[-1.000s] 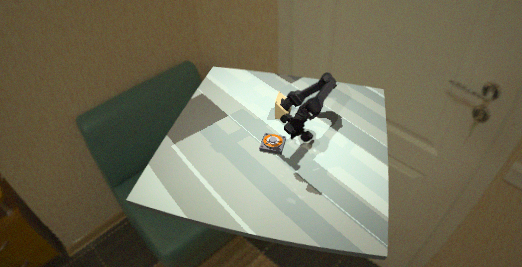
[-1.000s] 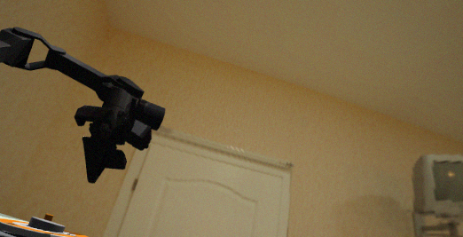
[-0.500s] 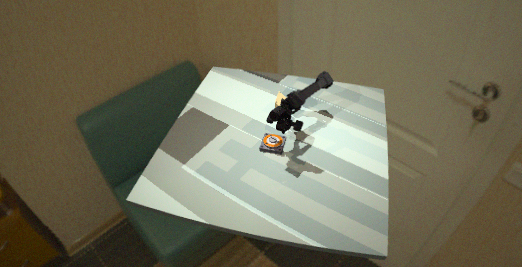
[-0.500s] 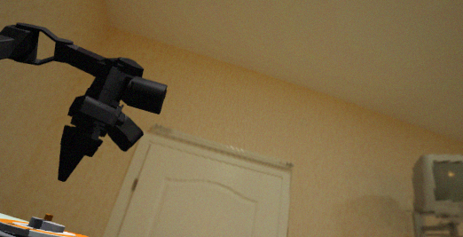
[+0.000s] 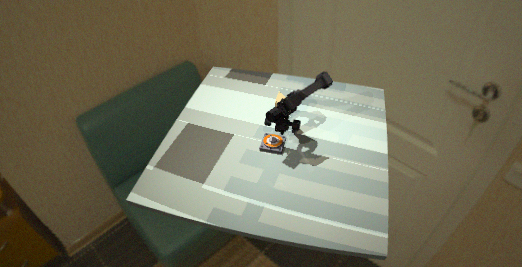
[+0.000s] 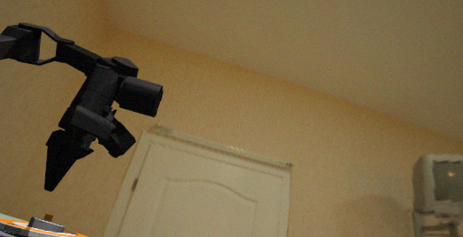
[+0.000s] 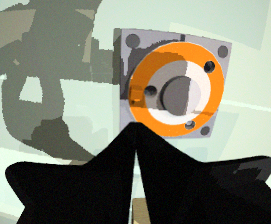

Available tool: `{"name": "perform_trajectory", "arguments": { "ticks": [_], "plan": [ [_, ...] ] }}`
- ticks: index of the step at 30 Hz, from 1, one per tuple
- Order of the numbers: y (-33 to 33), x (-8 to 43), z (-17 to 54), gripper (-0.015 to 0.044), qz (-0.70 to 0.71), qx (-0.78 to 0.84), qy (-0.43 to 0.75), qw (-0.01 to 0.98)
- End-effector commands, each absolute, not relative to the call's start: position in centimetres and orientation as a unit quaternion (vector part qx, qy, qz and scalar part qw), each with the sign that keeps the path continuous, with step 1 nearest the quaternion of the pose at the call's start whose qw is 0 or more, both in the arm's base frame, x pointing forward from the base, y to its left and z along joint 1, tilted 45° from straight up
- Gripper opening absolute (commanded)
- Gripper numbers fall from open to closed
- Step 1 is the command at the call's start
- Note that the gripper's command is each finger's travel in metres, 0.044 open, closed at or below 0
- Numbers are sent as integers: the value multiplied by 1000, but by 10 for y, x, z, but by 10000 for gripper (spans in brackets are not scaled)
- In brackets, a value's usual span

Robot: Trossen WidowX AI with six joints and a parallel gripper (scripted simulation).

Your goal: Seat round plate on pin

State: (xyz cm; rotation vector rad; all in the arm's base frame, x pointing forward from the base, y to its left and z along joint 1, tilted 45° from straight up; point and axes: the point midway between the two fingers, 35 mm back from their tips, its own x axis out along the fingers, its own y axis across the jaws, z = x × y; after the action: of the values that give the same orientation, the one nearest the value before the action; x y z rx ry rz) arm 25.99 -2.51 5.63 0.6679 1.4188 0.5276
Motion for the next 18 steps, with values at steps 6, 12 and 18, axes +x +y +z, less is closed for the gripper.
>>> {"name": "perform_trajectory", "arguments": {
  "ticks": [6, 12, 18],
  "plan": [
    [2, 261, 32, 0, 239, 301, 632, 674],
    [2, 263, 32, 0, 239, 301, 631, 674],
    [2, 271, 33, 0, 239, 301, 631, 674]
  ]
}}
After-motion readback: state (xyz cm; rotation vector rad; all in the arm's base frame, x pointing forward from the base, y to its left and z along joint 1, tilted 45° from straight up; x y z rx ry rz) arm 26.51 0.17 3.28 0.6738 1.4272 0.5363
